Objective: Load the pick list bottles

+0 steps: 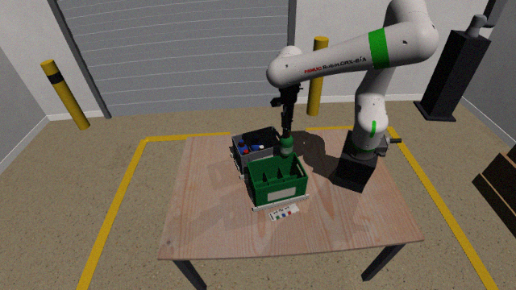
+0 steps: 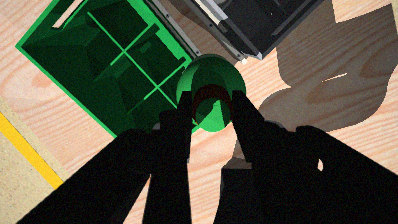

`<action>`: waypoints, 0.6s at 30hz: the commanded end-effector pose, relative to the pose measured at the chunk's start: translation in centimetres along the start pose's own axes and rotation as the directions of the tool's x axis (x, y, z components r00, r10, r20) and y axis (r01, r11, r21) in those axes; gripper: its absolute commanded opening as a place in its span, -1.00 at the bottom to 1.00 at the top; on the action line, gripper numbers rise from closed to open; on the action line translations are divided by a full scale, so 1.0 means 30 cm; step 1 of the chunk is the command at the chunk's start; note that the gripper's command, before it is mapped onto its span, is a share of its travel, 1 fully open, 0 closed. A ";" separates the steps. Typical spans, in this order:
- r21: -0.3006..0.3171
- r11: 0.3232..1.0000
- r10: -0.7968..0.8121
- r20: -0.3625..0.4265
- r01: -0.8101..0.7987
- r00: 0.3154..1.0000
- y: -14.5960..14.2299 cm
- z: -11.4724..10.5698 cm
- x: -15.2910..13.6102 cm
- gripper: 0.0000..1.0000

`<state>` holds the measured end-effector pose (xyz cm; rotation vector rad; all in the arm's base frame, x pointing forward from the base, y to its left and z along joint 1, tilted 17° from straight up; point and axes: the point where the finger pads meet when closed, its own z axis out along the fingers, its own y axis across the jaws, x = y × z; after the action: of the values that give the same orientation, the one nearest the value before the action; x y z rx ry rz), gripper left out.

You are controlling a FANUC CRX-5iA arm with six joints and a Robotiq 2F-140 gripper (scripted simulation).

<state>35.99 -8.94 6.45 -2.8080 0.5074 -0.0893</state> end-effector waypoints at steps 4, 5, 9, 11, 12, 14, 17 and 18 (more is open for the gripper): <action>-0.001 1.000 0.000 -0.002 0.000 1.000 -0.022 -0.002 -0.023 -0.80; -0.001 1.000 0.000 -0.002 0.000 1.000 -0.026 -0.002 -0.028 -0.80; 0.000 1.000 0.000 -0.002 0.000 1.000 -0.044 -0.002 -0.048 -0.80; 0.000 1.000 0.000 -0.002 0.000 1.000 -0.053 -0.002 -0.058 -0.80; 0.000 1.000 0.000 -0.002 0.000 1.000 -0.057 -0.002 -0.063 -0.80; 0.000 1.000 0.000 -0.002 0.000 1.000 -0.066 -0.002 -0.073 -0.80; 0.000 1.000 0.000 -0.002 0.000 1.000 -0.070 -0.002 -0.078 -0.80; 0.000 1.000 0.000 -0.002 0.000 1.000 -0.075 -0.002 -0.083 -0.80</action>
<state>34.48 -6.27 7.02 -2.8080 0.5075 -0.0892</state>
